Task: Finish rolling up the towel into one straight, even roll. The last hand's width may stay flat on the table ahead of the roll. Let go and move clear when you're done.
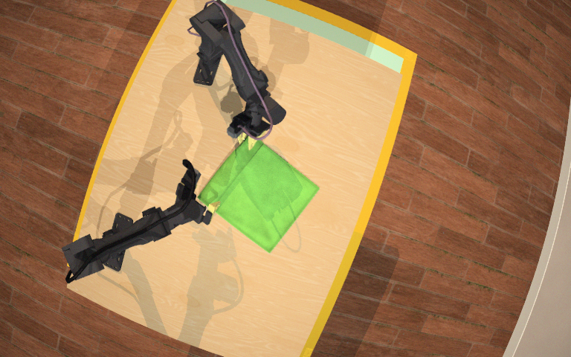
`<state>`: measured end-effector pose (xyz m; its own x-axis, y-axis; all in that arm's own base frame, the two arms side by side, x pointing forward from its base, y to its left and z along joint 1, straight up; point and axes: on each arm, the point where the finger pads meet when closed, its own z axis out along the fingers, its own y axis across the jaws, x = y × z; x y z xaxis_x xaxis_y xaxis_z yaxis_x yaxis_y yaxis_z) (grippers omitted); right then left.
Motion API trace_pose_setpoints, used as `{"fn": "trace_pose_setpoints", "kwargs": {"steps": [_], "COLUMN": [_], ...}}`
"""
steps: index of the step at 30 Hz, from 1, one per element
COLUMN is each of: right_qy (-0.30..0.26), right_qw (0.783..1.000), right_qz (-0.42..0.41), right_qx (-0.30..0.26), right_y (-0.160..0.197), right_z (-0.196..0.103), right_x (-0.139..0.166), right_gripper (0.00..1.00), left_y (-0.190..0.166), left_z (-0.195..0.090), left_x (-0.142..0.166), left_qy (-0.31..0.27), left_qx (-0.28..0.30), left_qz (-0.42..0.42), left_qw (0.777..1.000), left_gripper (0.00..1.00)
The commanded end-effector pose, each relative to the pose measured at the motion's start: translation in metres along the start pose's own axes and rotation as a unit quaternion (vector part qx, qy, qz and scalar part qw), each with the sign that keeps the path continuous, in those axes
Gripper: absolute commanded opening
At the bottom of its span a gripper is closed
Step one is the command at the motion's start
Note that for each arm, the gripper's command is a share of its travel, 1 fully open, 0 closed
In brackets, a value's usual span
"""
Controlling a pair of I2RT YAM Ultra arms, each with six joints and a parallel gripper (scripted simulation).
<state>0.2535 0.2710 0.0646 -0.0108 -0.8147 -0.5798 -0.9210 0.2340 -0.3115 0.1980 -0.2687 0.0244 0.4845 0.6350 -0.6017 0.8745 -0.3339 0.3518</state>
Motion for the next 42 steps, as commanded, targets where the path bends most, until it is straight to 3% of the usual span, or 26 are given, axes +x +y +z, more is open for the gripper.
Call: {"fn": "trace_pose_setpoints", "kwargs": {"steps": [1, 12, 32, 42], "right_qy": [-0.020, -0.020, -0.020, -0.017], "right_qw": [1.000, 1.000, 1.000, 1.000], "right_qz": [-0.009, -0.009, -0.008, 0.000], "right_qx": [0.014, 0.014, 0.014, 0.020], "right_y": [-0.0115, -0.0115, -0.0115, -0.0109], "right_z": [-0.0011, -0.0011, -0.0010, 0.0021], "right_x": [-0.0201, -0.0201, -0.0200, -0.0175], "right_gripper": [0.98, 0.98, 0.98, 0.98], "left_y": [-0.0058, -0.0058, -0.0058, -0.0052], "left_z": [0.0035, 0.0035, 0.0034, 0.0022], "left_x": [0.0009, 0.0009, 0.0008, -0.0002], "left_qy": [-0.002, -0.002, -0.001, 0.005], "left_qx": [0.007, 0.007, 0.011, 0.071], "left_qz": [0.000, 0.000, -0.003, -0.051], "left_qw": [1.000, 1.000, 1.000, 0.996], "left_gripper": [0.34, 0.22, 0.18, 0.18]}}
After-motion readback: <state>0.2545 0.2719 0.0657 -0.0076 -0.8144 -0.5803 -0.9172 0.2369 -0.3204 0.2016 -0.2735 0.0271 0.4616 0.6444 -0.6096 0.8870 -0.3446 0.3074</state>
